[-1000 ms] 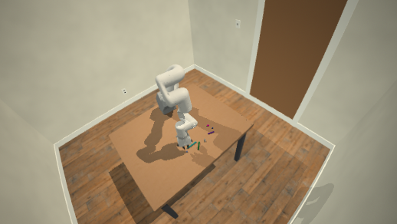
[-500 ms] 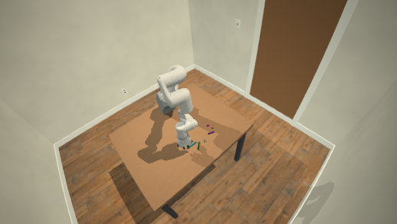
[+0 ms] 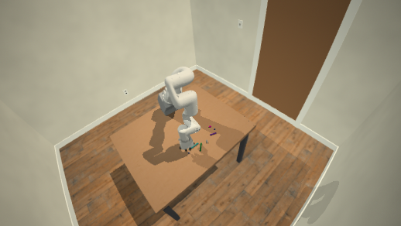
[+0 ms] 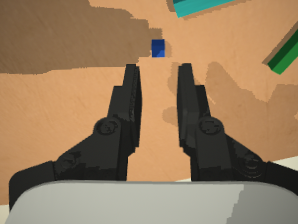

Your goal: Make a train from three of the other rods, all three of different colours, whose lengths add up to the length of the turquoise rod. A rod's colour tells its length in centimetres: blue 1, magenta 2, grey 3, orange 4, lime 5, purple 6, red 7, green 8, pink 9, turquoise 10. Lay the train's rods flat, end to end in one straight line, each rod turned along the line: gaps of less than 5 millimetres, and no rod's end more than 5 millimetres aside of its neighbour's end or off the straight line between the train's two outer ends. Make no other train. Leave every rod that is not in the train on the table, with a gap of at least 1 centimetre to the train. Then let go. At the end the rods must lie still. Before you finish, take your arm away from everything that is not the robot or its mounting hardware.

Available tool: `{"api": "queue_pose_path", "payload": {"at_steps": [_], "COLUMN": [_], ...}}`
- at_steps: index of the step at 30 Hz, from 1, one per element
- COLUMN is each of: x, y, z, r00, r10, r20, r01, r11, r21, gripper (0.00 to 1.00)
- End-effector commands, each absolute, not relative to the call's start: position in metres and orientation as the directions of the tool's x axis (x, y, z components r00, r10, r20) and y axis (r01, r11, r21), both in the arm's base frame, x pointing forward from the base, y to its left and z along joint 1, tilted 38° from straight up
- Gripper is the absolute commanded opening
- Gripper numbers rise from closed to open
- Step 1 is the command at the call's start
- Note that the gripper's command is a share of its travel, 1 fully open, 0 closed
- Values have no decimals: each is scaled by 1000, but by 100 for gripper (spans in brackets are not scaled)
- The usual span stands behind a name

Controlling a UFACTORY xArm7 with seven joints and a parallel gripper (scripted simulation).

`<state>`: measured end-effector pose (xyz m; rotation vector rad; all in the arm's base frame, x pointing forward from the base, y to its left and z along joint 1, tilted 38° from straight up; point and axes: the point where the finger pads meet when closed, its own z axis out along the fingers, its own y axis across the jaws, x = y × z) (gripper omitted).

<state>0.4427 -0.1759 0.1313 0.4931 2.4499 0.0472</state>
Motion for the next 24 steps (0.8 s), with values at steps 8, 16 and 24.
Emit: {"api": "queue_pose_path", "payload": {"at_steps": [8, 16, 24], "x": [452, 459, 462], "y": [-178, -179, -180], "z": [120, 111, 107], "r00": [-716, -716, -716], "r10": [358, 358, 358], "r20": [-600, -600, -600], "r01": [336, 336, 336], "r11": [929, 929, 929], "r21": [153, 153, 153], "gripper": [24, 24, 24]}}
